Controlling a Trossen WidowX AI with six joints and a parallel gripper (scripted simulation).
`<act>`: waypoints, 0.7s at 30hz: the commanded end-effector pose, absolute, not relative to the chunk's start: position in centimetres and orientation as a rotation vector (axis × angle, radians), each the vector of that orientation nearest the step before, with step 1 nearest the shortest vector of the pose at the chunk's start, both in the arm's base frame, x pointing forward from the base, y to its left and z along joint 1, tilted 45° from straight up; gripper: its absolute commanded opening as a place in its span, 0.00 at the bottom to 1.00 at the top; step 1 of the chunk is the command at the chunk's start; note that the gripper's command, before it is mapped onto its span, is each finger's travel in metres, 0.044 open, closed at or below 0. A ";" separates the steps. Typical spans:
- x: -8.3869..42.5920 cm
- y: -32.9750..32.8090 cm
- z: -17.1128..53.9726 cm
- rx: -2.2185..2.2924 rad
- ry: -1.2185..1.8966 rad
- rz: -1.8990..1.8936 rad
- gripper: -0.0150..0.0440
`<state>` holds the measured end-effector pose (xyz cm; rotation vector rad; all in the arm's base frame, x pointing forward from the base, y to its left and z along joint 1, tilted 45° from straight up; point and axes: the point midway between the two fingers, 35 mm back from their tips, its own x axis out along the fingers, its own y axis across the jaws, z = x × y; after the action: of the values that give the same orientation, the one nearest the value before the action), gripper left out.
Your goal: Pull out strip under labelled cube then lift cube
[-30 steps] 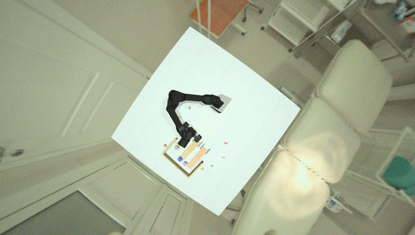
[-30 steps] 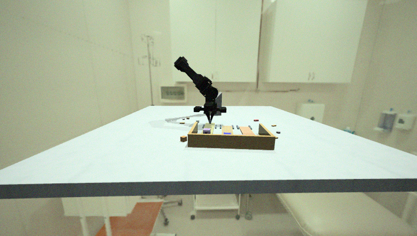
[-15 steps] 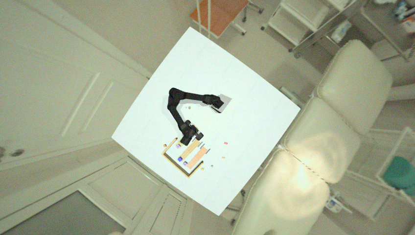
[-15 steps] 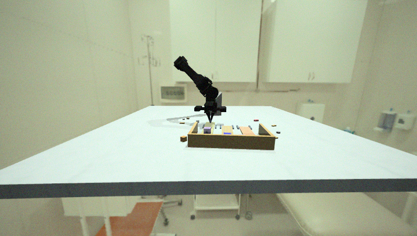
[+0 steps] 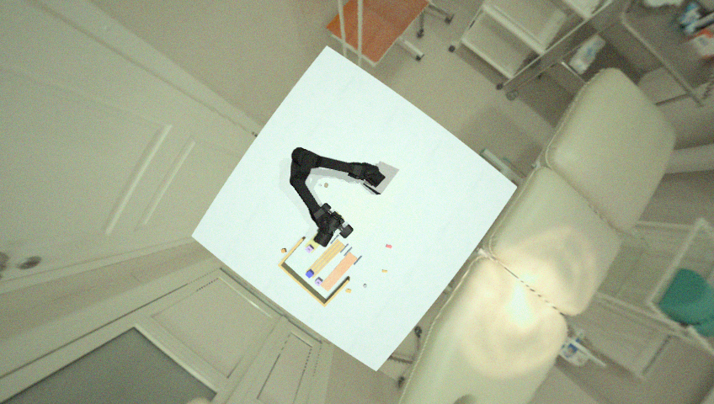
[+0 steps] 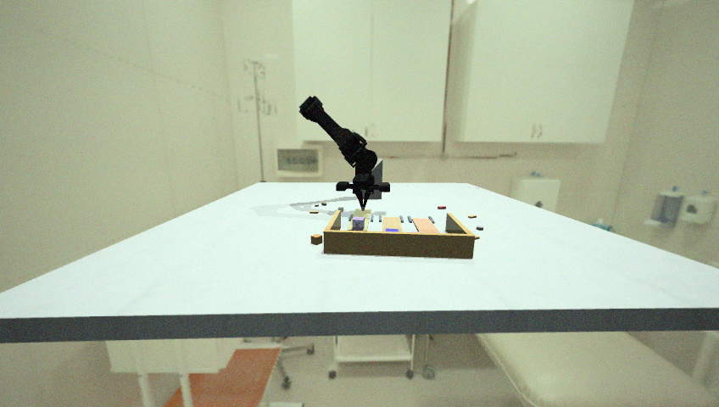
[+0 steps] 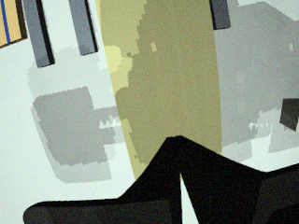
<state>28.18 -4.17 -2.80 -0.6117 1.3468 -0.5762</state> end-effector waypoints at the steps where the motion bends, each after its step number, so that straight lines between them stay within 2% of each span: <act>1: 26.9 -4.6 -3.1 -0.610 1.365 -0.585 0.25; 21: 23.8 -4.9 -3.4 -0.611 1.367 -0.584 0.25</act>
<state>25.08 -4.43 -3.07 -0.6129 1.3458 -0.5763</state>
